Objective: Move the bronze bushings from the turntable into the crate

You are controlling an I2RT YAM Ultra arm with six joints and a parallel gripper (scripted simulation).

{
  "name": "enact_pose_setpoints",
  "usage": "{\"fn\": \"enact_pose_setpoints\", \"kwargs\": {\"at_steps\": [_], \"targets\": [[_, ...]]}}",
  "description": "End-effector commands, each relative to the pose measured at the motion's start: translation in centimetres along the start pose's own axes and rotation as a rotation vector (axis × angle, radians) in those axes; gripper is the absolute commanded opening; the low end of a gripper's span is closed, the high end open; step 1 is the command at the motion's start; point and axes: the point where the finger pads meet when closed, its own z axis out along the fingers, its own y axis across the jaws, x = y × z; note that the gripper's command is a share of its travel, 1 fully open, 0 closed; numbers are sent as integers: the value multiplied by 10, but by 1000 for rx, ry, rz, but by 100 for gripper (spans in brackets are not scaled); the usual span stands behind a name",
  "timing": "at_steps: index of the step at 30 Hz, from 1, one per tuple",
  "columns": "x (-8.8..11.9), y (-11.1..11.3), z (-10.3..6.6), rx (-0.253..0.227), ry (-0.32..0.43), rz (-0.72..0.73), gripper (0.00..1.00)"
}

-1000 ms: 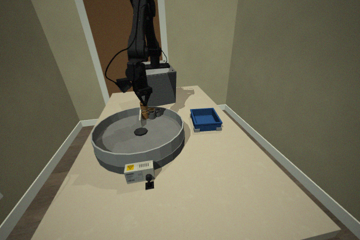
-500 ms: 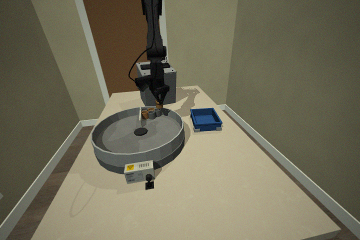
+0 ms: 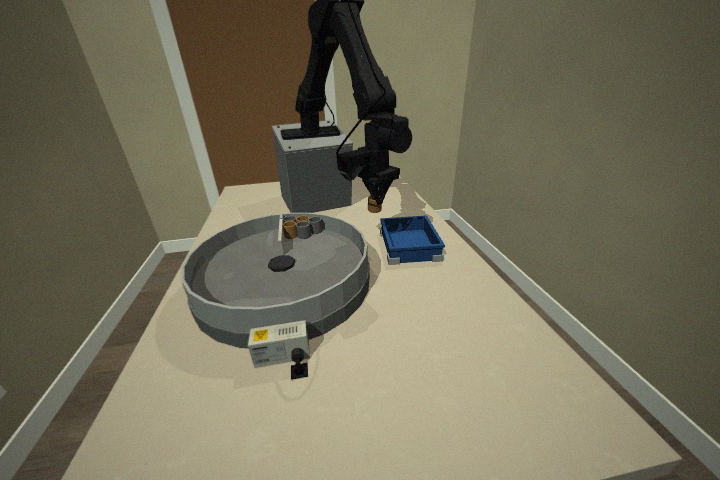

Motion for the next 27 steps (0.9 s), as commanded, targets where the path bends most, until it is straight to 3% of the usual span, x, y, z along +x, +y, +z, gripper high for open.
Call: {"fn": "enact_pose_setpoints", "kwargs": {"at_steps": [1, 6, 11, 14, 16, 19, 27], "targets": [[25, 25, -9, -3, -32, 58, 0], [58, 42, -8, -4, -31, 58, 0], [78, 52, -8, -5, -31, 58, 0], [70, 55, -9, -8, -34, 78, 0], [84, 55, -8, -5, -31, 58, 0], [87, 61, -17, -26, -28, 60, 0], [85, 60, -12, -15, -31, 65, 0]]}}
